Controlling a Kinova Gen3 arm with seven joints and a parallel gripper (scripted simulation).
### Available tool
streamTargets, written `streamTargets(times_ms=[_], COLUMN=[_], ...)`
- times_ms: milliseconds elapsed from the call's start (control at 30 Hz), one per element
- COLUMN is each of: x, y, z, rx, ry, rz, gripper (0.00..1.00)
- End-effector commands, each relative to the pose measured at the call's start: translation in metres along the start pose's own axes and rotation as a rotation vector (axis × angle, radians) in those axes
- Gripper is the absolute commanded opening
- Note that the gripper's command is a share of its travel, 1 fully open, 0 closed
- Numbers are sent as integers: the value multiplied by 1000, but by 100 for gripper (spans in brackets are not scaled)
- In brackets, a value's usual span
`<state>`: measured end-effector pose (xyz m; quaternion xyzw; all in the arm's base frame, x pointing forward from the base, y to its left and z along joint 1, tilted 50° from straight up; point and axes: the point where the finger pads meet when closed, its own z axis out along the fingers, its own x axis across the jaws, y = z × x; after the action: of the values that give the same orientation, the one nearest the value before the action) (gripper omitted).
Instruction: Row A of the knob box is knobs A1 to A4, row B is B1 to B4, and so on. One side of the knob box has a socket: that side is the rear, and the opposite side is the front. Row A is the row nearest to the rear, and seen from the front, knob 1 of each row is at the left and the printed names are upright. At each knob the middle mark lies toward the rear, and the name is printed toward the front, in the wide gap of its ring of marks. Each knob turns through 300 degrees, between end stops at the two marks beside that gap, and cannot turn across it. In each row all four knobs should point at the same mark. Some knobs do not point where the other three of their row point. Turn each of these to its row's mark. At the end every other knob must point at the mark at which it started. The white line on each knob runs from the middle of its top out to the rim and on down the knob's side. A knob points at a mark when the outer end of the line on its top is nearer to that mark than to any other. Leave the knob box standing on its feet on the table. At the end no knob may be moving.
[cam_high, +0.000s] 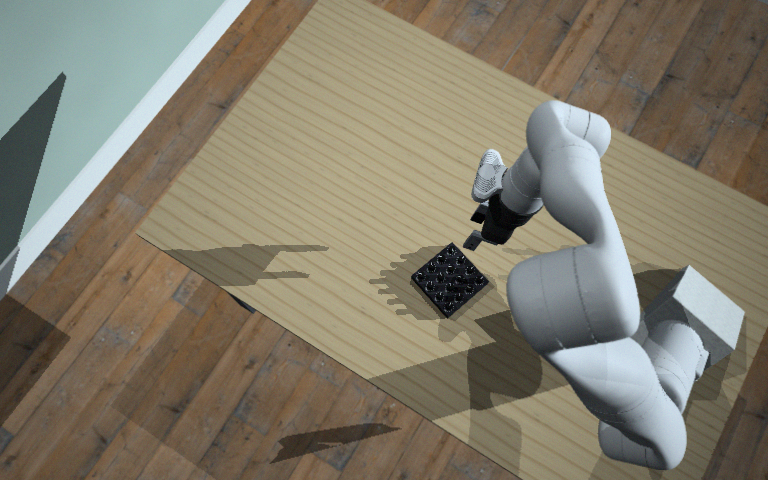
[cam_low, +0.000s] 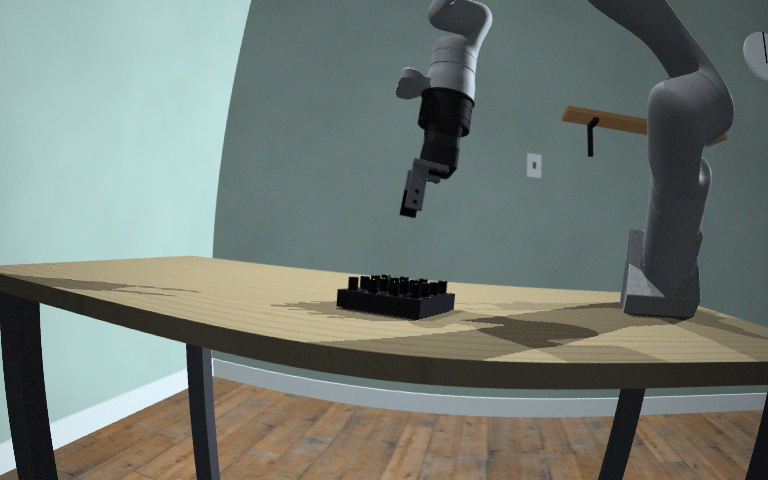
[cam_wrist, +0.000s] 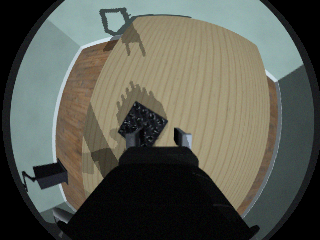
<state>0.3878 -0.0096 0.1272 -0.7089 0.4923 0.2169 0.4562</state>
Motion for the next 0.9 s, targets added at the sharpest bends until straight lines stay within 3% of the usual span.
streamTargets(times_ms=[0,400,867], x=[-14,-49,-61], y=[-4,1,5], z=[7,37,47], rx=[-27,-70,-79], ry=[18,86,115], rz=[29,287,382], gripper=[100,100,100])
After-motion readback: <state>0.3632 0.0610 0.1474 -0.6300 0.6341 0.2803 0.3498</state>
